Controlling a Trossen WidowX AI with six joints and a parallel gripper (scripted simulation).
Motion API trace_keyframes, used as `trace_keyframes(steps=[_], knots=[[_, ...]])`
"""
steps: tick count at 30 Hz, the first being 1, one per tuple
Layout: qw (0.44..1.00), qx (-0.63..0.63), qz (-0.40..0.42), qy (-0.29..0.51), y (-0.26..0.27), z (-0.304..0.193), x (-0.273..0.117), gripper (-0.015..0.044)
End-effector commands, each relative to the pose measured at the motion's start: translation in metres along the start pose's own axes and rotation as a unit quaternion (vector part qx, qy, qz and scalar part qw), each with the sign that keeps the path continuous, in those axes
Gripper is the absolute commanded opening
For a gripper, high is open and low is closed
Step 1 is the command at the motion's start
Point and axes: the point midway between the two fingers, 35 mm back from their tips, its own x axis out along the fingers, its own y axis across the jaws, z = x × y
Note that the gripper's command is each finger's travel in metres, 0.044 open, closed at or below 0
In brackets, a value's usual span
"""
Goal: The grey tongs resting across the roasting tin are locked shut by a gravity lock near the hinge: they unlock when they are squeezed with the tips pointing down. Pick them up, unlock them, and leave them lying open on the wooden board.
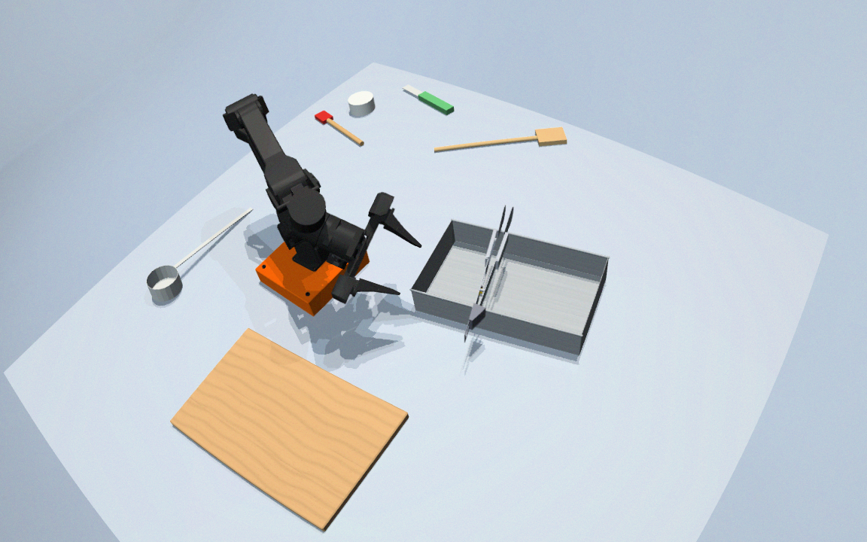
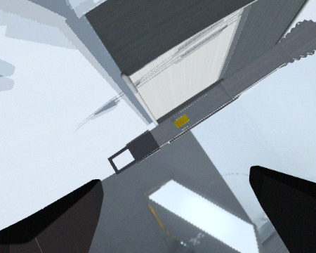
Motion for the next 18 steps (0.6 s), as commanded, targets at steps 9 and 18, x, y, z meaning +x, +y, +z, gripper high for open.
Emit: trace_keyframes(steps=[9,18], knots=[[0.979,0.197,0.017,-0.052,-0.01,-0.015,0.006,0.044],[0.798,0.582,0.112,-0.11,-0.027,-0.031,0.023,0.044]])
